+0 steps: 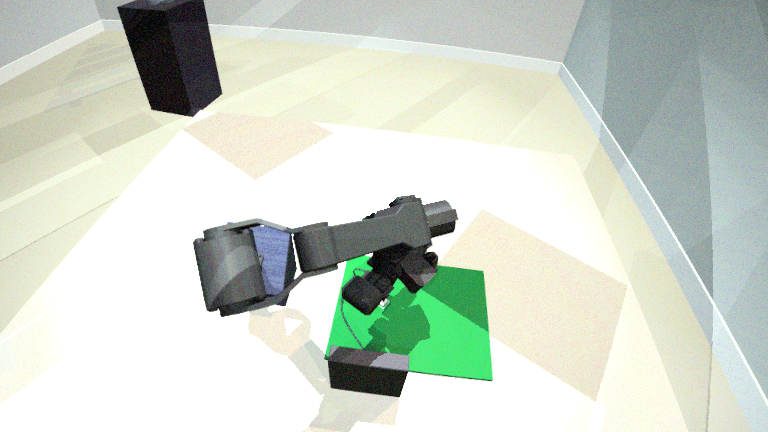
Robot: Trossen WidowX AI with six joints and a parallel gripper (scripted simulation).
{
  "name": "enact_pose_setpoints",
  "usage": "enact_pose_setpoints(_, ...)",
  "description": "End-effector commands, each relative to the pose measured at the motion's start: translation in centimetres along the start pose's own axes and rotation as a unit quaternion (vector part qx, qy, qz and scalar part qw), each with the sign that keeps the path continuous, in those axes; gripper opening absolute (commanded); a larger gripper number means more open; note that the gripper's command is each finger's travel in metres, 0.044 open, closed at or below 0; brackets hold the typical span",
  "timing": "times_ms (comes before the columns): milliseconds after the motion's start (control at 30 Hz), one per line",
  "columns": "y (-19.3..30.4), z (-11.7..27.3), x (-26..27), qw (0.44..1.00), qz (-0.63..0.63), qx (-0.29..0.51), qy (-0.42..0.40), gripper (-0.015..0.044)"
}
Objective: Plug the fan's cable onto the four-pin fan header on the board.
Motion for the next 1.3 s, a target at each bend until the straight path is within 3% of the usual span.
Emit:
enact_pose_setpoints(0,0.0,-0.2,-0.1,1.000,0.003,-0.002,0.002,0.0000)
enact_pose_setpoints(1267,0.0,-1.7,-0.1,1.000,0.002,-0.003,0.002,0.0000)
Point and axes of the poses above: the point midway between the two fingers, 35 mm back from their tips, its own z axis back along the fingers, its own x axis across the jaws, y = z × x, the point moved 9 cm from there along z, back along the fingers, and after that the axes turned 14 degrees about -z, right-handed, at the moved point
